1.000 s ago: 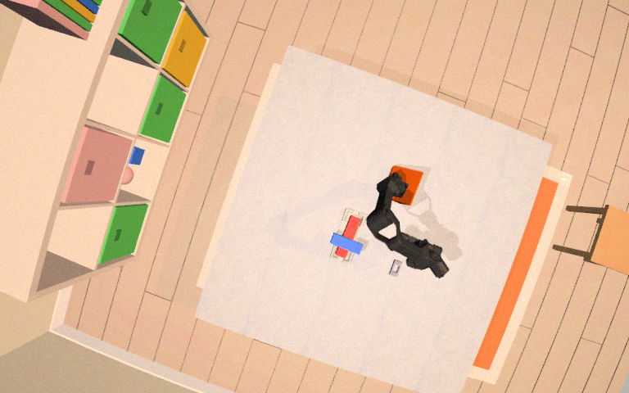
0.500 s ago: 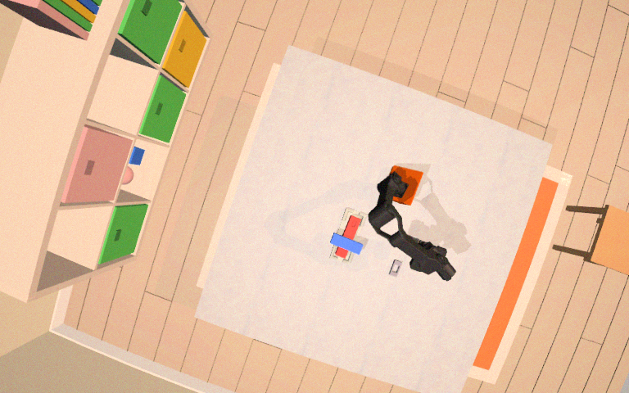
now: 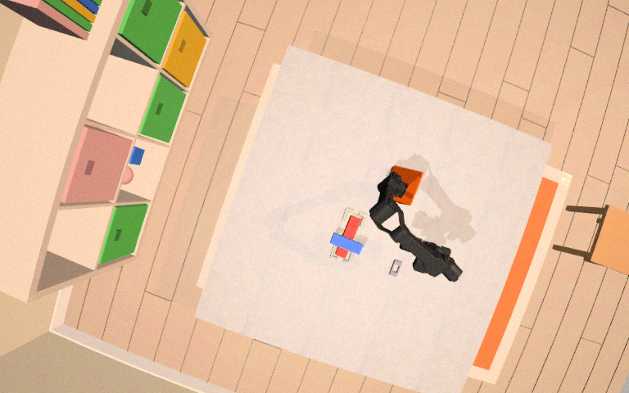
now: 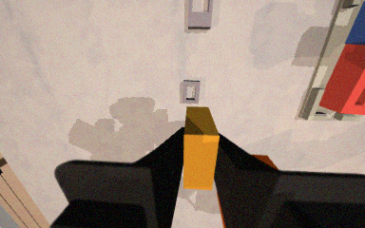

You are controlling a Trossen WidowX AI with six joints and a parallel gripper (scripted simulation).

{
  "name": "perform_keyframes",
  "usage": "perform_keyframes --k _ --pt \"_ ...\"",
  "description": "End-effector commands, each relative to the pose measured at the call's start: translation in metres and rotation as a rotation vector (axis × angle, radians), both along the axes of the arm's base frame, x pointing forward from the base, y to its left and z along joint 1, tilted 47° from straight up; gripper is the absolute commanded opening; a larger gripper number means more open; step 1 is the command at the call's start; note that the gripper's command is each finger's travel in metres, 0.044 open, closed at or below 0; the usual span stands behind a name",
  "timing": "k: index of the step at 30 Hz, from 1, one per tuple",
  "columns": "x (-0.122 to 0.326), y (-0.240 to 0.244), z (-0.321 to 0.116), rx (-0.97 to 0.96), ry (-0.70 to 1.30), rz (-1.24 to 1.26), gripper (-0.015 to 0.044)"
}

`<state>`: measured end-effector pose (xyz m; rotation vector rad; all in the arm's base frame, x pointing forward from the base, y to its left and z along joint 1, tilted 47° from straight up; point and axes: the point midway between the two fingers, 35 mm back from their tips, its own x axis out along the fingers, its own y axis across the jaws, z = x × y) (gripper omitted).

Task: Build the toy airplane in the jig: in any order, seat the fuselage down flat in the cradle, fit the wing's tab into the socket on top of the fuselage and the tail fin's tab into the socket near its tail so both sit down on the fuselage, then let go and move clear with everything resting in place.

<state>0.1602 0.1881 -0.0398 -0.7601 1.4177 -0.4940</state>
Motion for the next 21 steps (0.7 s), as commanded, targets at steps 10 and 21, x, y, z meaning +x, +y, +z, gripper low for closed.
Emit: perform_keyframes --k 10,21 --pt "0.016 -0.010 0.023 0.022 0.002 -0.001 0.0000" --pt "0.034 -0.033 0.046 0.038 0.004 0.001 0.0000"
